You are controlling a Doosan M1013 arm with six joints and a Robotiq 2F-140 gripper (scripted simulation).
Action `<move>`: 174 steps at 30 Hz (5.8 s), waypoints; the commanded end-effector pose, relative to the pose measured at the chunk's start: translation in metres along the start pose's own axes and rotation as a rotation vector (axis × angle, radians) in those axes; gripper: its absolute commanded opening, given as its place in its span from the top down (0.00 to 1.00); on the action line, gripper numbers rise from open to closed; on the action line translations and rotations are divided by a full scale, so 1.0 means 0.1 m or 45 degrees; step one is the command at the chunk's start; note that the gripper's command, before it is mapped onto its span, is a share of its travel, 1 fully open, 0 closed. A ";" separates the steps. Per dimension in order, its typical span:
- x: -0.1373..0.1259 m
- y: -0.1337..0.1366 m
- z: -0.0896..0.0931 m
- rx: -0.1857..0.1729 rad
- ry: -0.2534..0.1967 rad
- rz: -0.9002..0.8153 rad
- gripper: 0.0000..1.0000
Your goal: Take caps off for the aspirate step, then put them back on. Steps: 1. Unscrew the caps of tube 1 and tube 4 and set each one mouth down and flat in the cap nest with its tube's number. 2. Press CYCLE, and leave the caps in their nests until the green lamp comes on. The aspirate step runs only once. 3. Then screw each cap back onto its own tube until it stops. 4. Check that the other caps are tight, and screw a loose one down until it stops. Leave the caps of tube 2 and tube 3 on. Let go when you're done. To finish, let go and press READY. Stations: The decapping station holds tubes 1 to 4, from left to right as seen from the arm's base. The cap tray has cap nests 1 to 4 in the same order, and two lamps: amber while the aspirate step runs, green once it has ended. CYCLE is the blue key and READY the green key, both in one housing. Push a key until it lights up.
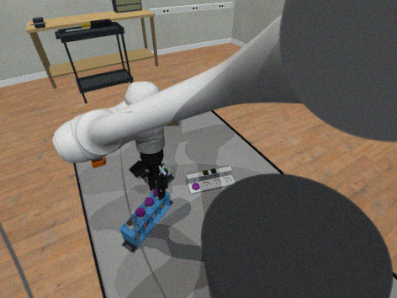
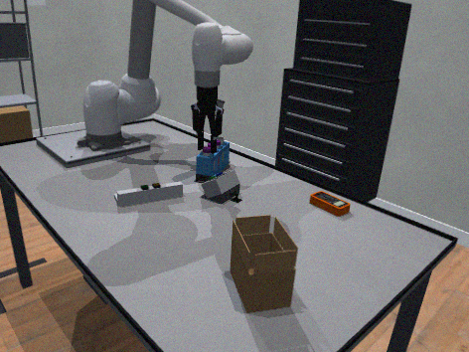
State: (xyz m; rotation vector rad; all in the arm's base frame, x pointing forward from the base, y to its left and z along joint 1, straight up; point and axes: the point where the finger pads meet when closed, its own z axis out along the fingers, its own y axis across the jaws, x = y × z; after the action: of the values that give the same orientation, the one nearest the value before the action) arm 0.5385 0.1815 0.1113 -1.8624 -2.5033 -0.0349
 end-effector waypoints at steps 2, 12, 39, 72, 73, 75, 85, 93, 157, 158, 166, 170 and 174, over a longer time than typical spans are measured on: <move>0.00 0.00 -0.01 0.000 -0.042 0.323 0.59; 0.00 0.00 -0.01 0.000 -0.042 0.323 0.70; 0.00 0.00 -0.01 0.015 -0.039 -0.568 0.70; 0.00 0.00 -0.01 0.014 -0.039 -0.513 0.59; 0.00 0.00 -0.01 0.013 -0.039 -0.459 0.59; 0.00 0.00 -0.01 0.011 -0.039 -0.334 0.59; 0.00 0.00 -0.01 0.002 -0.039 0.170 0.59; 0.00 0.00 -0.01 0.000 -0.042 0.323 0.59; 0.00 0.00 -0.02 0.014 -0.039 -0.513 0.59; 0.00 0.00 -0.02 0.013 -0.039 -0.459 0.59; 0.00 0.00 -0.02 0.004 -0.039 0.045 0.59; 0.00 0.00 -0.02 0.002 -0.039 0.170 0.59; 0.00 0.00 -0.02 0.000 -0.042 0.323 0.59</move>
State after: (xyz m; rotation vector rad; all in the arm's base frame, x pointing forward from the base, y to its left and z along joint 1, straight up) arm 0.5384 0.1814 0.1124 -2.0549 -2.3492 -0.0298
